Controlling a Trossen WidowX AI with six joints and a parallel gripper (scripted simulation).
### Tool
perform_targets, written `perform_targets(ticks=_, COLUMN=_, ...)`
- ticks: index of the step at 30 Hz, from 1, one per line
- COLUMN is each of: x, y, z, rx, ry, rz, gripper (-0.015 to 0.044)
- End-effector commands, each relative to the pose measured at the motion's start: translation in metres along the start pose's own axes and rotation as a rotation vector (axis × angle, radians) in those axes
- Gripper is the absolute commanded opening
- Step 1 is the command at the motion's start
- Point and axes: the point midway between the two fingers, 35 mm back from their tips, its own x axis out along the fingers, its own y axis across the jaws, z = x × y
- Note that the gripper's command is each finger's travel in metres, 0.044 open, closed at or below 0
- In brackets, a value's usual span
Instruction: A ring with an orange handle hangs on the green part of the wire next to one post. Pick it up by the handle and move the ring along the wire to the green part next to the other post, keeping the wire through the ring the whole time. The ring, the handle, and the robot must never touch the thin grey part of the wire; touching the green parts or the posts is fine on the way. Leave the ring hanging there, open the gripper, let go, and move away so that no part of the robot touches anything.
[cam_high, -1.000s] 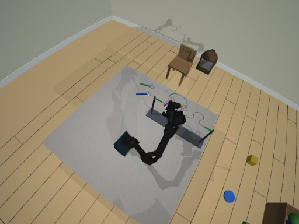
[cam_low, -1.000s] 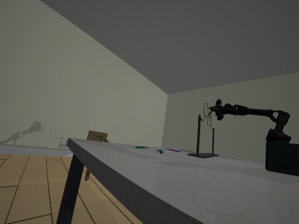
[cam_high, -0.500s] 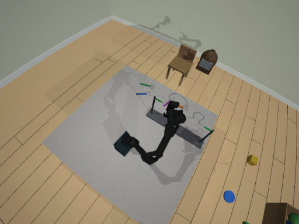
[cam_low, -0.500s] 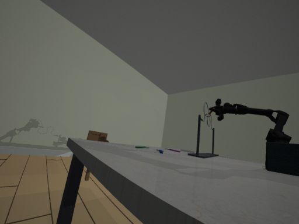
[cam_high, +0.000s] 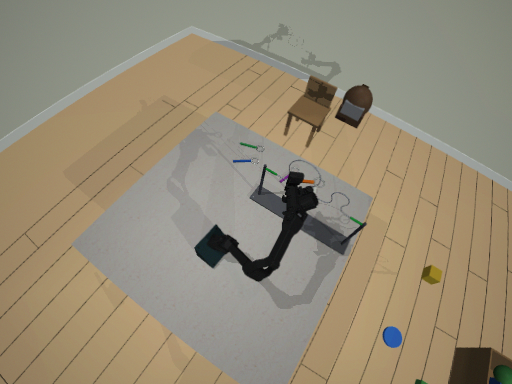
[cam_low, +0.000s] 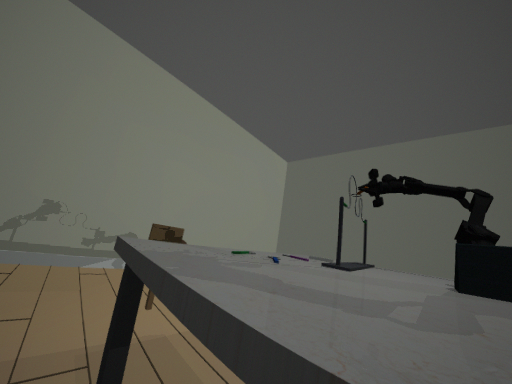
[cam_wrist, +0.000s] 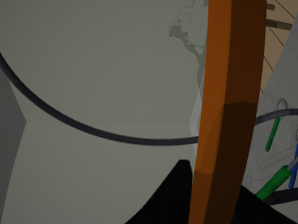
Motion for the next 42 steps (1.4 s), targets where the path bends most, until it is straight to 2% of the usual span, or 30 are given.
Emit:
perform_targets(ticks=1, x=-0.001, y=0.001, z=0.001, rx=-0.047, ry=-0.009, rz=-0.019, gripper=-0.015)
perform_targets(ticks=42, x=0.0, y=-0.015, z=0.005, rx=-0.491, ry=-0.065, rz=-0.267, gripper=-0.015)
